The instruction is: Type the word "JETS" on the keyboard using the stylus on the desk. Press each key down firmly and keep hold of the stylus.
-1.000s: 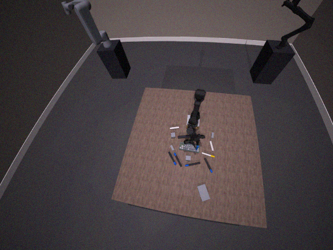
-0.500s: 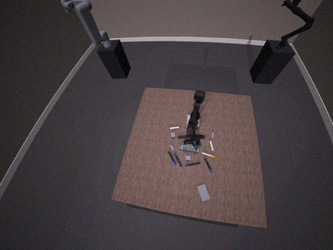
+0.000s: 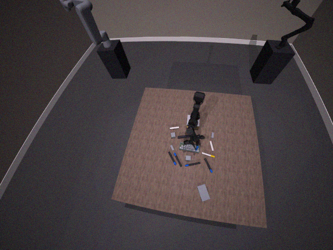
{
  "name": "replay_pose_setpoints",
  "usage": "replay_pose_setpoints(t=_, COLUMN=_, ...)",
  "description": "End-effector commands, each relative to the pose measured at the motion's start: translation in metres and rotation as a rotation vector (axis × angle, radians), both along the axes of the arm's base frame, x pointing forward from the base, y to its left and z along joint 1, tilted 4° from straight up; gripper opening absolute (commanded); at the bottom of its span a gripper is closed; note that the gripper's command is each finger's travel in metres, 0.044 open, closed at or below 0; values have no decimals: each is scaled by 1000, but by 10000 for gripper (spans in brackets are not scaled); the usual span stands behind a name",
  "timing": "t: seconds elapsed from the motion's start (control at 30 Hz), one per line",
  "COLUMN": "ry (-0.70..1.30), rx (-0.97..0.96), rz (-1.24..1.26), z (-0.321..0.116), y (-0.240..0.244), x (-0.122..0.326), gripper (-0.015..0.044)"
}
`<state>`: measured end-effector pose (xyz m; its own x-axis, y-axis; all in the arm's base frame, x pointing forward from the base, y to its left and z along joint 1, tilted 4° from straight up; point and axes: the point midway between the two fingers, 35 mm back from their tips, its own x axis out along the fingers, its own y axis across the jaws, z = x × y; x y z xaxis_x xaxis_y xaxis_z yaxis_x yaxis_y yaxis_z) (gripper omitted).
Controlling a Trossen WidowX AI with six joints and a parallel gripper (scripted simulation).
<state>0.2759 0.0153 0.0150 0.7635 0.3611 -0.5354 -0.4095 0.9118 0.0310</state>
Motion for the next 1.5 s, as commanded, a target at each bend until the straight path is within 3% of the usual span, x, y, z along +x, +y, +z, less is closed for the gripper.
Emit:
replay_pose_setpoints(t=0.0, ry=1, rx=1, rz=1, z=-2, y=0, x=-1, gripper=81)
replay_pose_setpoints(t=1.07, ry=1, rx=1, rz=1, z=38, y=0, x=0, gripper=81)
replay_pose_setpoints(t=1.3, ry=1, rx=0, rz=0, z=34, y=0, x=1, gripper=39)
replay_pose_setpoints(t=1.37, ry=2, rx=0, rz=0, z=34, y=-2, x=1, gripper=0)
replay_pose_setpoints(t=1.47, ry=4, rx=-3, rz=1, z=34, y=-7, x=1, gripper=0)
